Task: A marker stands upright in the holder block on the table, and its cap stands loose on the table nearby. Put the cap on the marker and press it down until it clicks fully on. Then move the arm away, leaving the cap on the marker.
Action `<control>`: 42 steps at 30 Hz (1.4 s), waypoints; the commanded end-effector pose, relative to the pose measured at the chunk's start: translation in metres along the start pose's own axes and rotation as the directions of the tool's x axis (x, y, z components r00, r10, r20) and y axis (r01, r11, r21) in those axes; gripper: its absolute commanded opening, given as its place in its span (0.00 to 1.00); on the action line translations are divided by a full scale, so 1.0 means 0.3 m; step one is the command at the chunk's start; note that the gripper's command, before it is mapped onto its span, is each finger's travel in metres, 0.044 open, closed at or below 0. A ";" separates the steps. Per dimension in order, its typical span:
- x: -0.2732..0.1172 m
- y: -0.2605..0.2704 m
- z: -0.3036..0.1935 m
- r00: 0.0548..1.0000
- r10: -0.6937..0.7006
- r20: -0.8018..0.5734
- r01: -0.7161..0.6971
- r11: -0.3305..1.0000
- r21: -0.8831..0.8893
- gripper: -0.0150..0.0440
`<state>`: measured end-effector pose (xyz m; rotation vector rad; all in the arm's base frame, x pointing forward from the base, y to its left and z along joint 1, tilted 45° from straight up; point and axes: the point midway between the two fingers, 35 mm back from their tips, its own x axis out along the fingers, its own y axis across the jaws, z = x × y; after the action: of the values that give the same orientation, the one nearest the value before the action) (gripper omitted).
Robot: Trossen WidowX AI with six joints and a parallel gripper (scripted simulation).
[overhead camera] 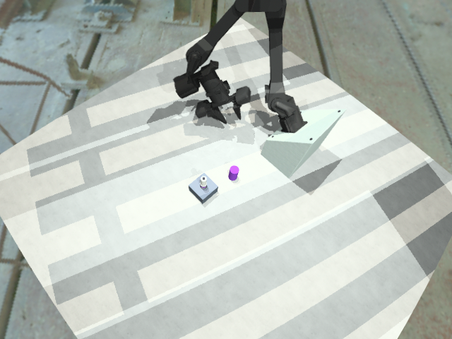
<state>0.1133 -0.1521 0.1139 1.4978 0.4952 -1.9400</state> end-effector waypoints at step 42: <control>0.155 -0.081 -0.604 0.837 0.514 0.188 0.385 -0.309 -0.870 0.68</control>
<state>0.2200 -0.0221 0.0229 -0.3284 1.2497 -0.8094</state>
